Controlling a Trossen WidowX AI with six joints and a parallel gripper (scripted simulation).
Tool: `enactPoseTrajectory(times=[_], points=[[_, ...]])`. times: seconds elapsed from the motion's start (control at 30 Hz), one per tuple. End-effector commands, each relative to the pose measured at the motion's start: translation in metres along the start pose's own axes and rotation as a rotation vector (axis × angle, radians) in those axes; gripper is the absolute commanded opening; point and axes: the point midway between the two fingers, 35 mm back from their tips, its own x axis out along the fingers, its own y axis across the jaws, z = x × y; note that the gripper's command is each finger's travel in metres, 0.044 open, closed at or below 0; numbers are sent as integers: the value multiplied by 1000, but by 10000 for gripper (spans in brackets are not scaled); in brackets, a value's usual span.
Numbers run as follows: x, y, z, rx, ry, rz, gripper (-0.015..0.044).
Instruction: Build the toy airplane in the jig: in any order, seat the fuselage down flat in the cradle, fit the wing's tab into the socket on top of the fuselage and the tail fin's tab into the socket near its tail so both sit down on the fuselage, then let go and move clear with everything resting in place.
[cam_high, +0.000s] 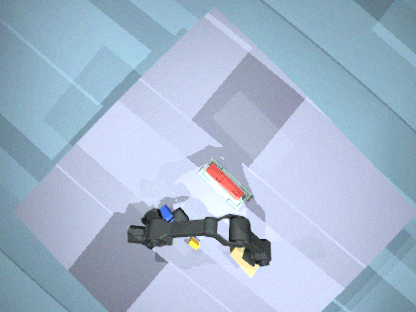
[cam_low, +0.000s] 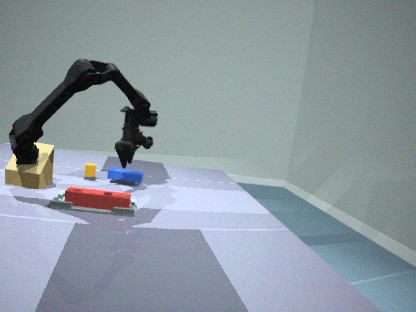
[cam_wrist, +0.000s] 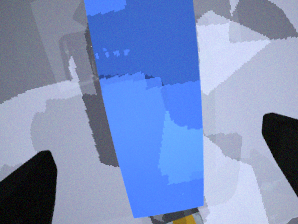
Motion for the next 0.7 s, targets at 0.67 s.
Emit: enactPoseTrajectory(times=[0.67], points=[[39,-1,-1,-9,2,-10,440]])
